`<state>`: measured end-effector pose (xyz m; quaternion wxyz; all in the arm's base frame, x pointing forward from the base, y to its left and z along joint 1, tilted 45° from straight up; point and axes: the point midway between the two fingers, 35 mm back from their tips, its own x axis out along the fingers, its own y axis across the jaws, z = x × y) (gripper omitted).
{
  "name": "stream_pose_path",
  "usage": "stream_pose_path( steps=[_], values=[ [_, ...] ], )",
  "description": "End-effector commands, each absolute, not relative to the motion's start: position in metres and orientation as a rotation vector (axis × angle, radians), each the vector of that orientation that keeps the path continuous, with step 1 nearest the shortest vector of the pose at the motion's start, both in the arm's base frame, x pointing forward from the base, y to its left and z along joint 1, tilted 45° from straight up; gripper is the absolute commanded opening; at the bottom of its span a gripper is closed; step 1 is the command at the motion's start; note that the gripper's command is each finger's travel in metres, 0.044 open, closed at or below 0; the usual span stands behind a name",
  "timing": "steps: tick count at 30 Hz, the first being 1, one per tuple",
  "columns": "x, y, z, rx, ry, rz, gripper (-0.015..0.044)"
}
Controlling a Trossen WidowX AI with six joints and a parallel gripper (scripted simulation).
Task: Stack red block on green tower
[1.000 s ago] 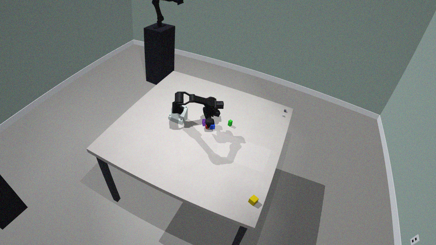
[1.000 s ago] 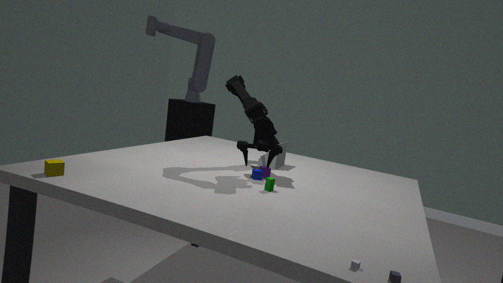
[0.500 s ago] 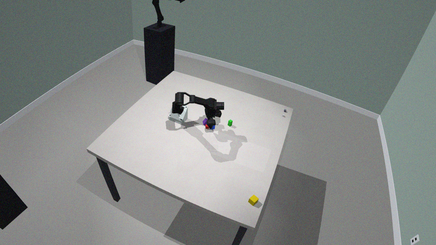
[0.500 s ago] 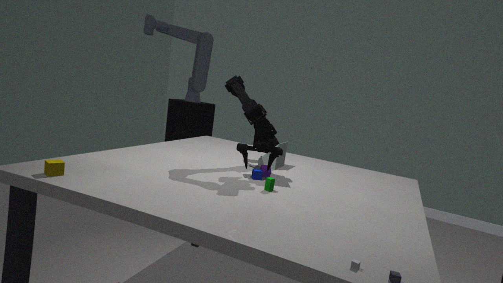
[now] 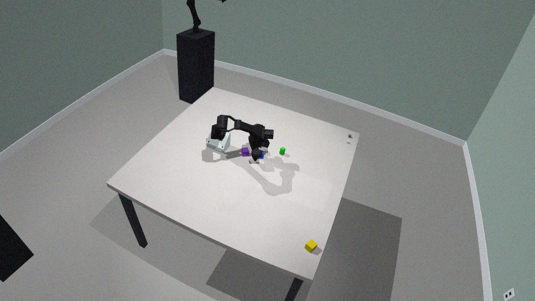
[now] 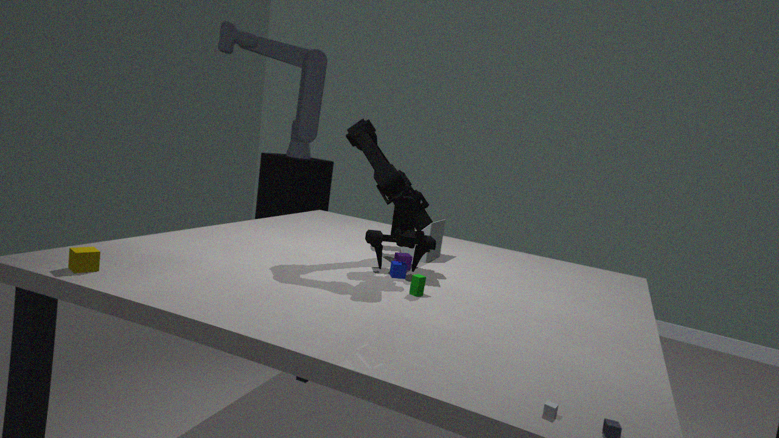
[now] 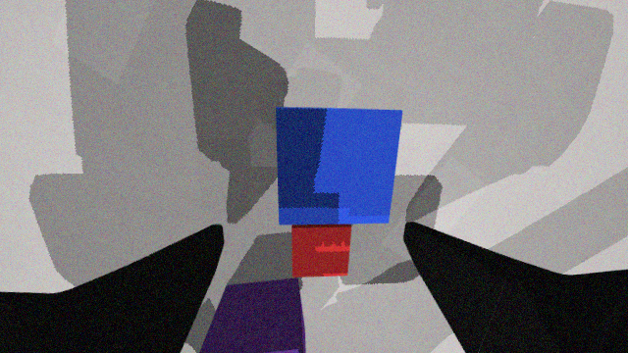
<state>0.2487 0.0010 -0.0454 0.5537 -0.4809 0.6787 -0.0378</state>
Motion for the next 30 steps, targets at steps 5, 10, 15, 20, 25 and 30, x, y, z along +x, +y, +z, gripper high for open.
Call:
stream_pose_path(
  steps=[5, 10, 15, 20, 25, 30],
  values=[
    [0.249, 0.001, -0.045, -1.144, 1.602, -0.089, 0.0335],
    [0.249, 0.001, -0.045, -1.144, 1.602, -0.089, 0.0204],
    [0.249, 0.001, -0.045, -1.144, 1.602, -0.089, 0.0072],
    [0.249, 0.001, -0.045, -1.144, 1.602, -0.089, 0.0039],
    [0.249, 0.005, -0.042, -1.144, 1.602, -0.088, 0.0],
    [0.247, 0.021, -0.026, -1.143, 1.602, -0.087, 0.0]
  ],
)
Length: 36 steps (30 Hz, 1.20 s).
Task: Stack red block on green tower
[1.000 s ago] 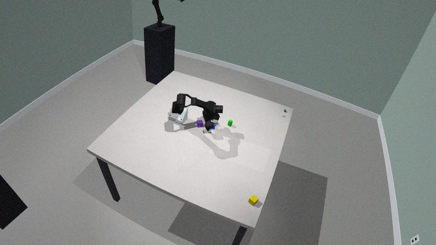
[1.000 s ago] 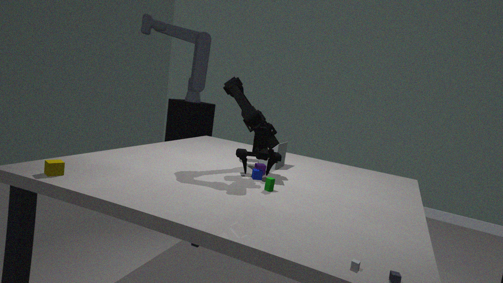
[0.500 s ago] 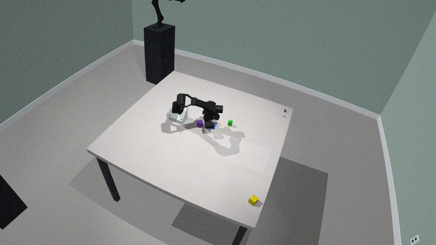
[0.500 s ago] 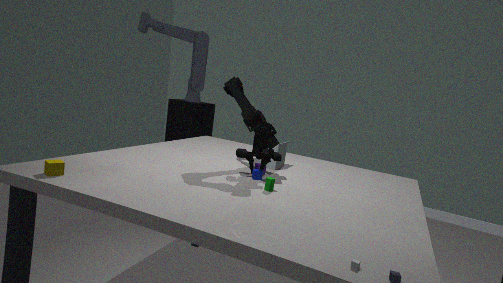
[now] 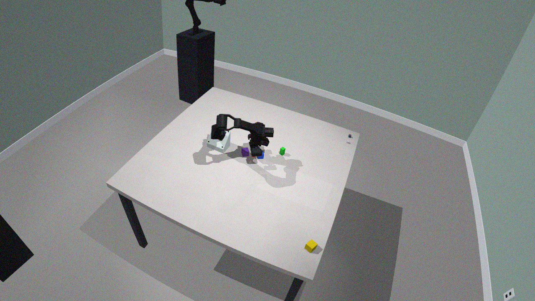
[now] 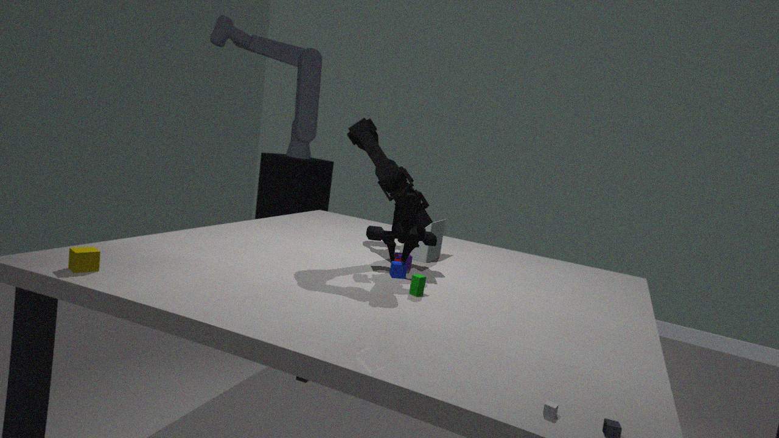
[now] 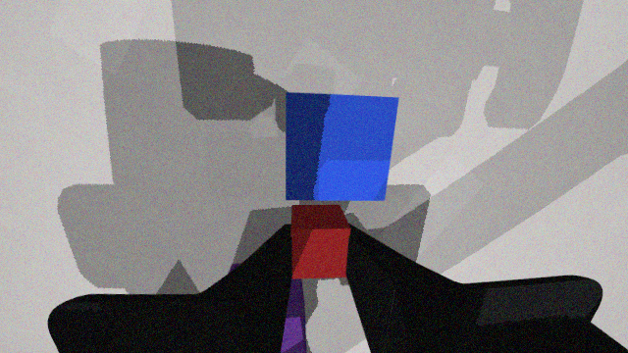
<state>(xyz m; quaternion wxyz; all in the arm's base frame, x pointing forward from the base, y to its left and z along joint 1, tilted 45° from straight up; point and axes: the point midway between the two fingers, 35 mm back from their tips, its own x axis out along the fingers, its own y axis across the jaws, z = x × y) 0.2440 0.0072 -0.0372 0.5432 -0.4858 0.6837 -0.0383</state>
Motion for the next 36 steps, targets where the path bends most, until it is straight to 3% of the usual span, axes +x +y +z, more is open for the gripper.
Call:
stream_pose_path(
  steps=[1, 20, 36],
  values=[
    [0.246, 0.025, -0.022, -1.143, 1.602, -0.087, 0.0],
    [0.24, 0.084, 0.038, -1.141, 1.603, -0.085, 0.0],
    [0.258, 0.1, 0.035, -1.14, 1.602, -0.085, 0.0]
  ],
)
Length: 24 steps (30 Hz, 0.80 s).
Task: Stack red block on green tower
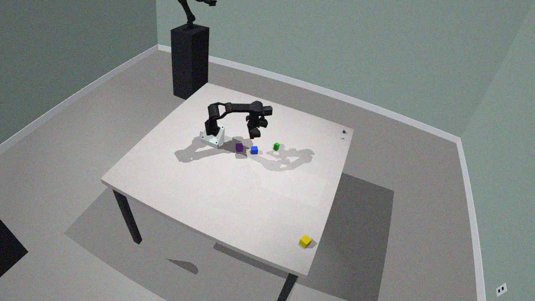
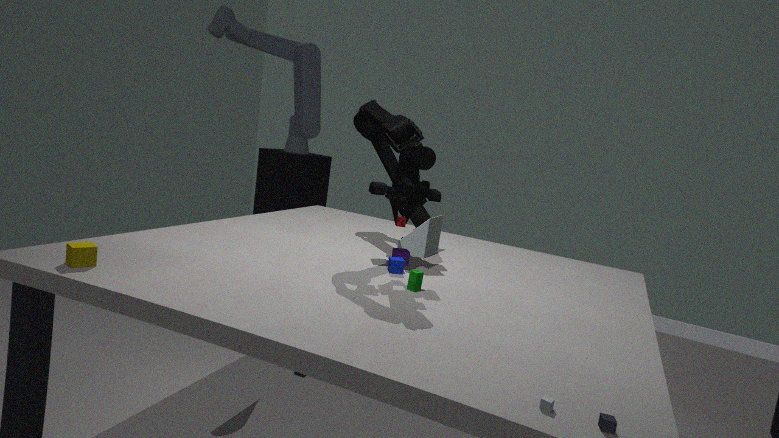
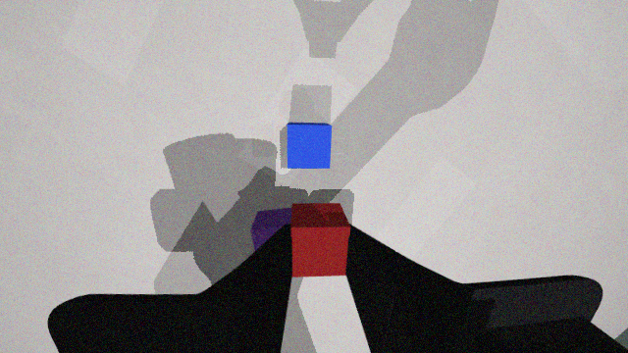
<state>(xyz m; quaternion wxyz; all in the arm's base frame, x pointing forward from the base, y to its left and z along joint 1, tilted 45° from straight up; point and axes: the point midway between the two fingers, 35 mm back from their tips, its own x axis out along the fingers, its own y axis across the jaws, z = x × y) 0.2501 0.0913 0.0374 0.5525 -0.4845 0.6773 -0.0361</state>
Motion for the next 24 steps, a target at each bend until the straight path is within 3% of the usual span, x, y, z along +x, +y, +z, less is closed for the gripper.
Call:
stream_pose_path(
  steps=[1, 24],
  values=[
    [0.261, 0.102, 0.034, -1.14, 1.602, -0.085, 0.0],
    [0.32, 0.148, 0.006, -1.134, 1.621, -0.065, 0.0]
  ],
)
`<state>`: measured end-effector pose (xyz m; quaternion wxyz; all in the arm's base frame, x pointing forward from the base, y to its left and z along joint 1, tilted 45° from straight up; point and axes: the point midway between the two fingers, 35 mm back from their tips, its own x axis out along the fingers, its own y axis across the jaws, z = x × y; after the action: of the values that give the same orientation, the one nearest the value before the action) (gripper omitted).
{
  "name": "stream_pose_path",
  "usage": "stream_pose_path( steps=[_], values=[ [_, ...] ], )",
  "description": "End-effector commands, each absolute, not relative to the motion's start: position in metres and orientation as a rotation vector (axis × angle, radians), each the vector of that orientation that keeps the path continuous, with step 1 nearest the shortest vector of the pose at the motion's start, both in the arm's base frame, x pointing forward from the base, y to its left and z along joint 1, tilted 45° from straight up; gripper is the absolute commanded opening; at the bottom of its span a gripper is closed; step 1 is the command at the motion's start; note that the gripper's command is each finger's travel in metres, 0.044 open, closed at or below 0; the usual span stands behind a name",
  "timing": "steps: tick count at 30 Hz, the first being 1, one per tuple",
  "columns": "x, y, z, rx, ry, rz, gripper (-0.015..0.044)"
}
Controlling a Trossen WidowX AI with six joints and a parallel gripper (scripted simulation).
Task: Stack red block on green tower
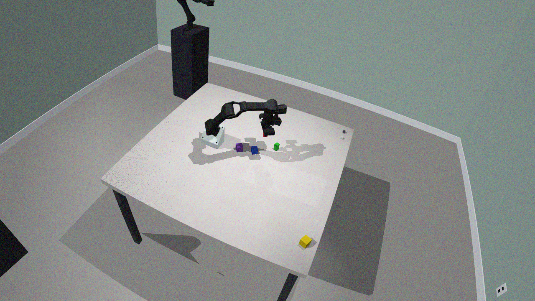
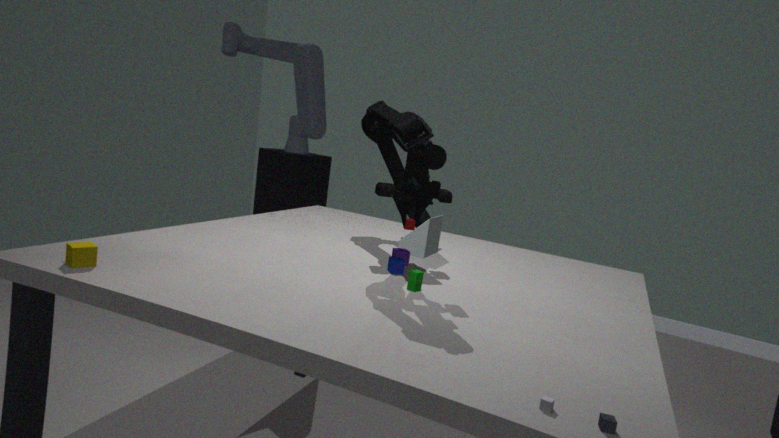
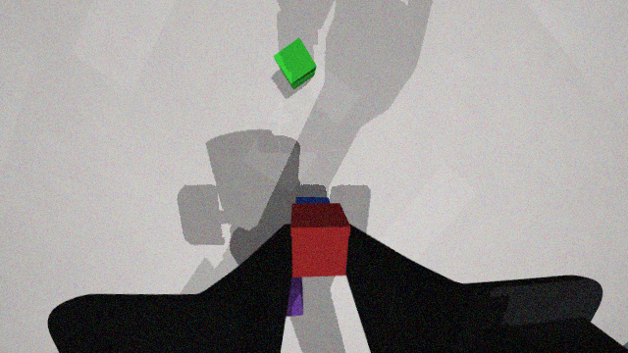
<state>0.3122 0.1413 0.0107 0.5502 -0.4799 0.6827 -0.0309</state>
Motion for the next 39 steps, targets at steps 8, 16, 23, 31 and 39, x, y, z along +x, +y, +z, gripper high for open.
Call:
stream_pose_path(
  steps=[8, 16, 23, 31, 39],
  values=[
    [0.338, 0.161, -0.007, -1.134, 1.613, -0.07, 0.0],
    [0.355, 0.173, -0.02, -1.134, 1.606, -0.076, 0.0],
    [0.368, 0.182, -0.033, -1.134, 1.599, -0.081, 0.0],
    [0.376, 0.185, -0.044, -1.135, 1.595, -0.084, 0.0],
    [0.38, 0.163, -0.064, -1.135, 1.594, -0.085, 0.0]
  ],
)
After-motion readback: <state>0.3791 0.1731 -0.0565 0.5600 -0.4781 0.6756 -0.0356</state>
